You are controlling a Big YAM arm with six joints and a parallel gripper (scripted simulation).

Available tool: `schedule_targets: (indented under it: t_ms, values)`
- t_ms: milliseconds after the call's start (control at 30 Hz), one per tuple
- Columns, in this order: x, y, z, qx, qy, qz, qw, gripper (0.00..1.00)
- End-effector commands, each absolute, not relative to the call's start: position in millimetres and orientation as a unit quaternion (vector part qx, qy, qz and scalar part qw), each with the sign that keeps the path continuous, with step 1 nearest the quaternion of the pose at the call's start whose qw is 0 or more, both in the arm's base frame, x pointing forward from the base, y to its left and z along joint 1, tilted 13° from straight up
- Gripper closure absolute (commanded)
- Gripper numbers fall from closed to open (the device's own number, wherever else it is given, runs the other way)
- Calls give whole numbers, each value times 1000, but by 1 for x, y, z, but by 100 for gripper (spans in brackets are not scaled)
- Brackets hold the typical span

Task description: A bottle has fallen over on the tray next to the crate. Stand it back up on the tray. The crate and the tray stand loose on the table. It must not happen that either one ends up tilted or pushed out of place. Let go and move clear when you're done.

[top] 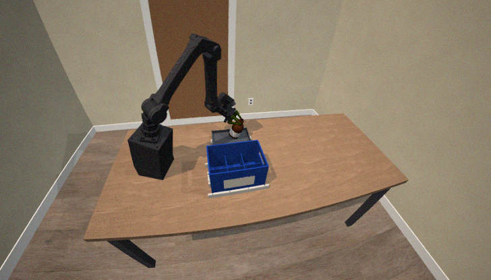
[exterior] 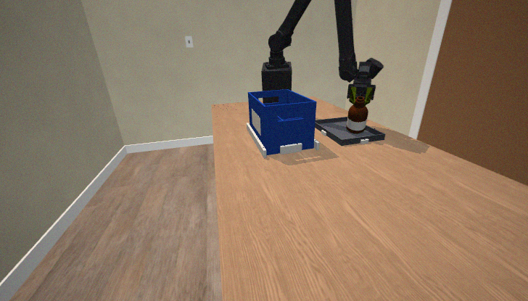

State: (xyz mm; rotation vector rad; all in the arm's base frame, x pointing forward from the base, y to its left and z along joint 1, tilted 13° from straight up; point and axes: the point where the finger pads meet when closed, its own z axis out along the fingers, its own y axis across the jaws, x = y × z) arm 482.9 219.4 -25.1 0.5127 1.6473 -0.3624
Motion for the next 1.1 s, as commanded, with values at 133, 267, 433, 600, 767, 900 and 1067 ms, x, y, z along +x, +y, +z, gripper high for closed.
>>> schedule_targets:
  t_ms: [133, 267, 433, 600, 767, 900, 1067]
  values:
    - [495, 226, -10, 244, 707, -140, 649, 100]
    - [495, 226, -11, 243, 707, -140, 649, 100]
    - [495, 226, -11, 243, 707, -140, 649, 100]
    - [495, 226, -11, 243, 707, -140, 649, 100]
    - [495, 226, -11, 243, 707, -140, 649, 100]
    - [495, 226, -11, 243, 707, -140, 649, 100]
    - [495, 226, -11, 243, 707, -140, 649, 100]
